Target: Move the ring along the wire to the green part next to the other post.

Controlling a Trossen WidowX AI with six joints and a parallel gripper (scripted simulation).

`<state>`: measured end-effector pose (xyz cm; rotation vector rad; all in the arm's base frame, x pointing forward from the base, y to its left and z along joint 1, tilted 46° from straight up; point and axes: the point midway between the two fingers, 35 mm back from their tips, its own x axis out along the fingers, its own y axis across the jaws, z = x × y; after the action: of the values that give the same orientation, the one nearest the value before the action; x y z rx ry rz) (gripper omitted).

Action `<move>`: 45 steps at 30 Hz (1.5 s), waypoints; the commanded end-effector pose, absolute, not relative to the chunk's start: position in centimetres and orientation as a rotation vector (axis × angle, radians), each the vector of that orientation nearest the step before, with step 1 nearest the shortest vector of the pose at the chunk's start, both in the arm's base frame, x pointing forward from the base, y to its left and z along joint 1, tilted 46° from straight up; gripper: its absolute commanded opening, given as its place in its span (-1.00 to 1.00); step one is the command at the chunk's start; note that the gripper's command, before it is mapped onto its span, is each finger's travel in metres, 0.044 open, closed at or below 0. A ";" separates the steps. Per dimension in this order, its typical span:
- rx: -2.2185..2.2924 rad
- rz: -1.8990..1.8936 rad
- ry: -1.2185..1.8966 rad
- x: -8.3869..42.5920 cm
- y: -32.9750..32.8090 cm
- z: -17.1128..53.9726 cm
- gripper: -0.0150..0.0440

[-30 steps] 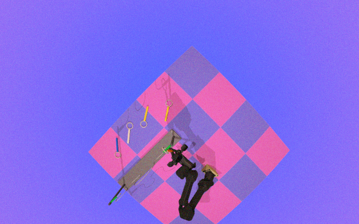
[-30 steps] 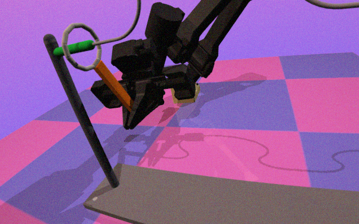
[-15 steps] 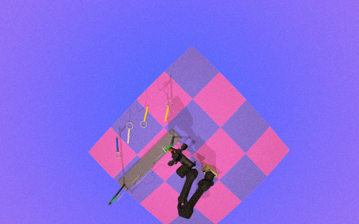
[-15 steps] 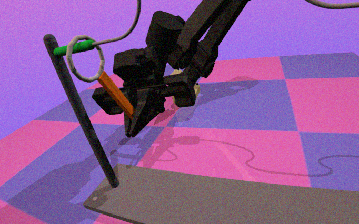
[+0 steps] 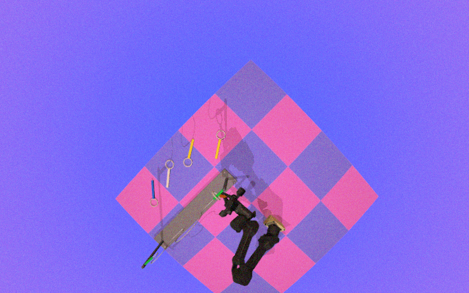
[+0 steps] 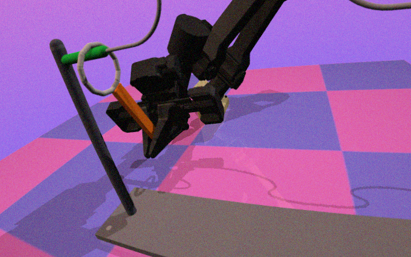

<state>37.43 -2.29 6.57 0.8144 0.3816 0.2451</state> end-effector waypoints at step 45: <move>0.819 0.240 0.385 32.9 -4.1 7.7 0.05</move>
<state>32.98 -4.19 7.71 0.8217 0.3821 0.2355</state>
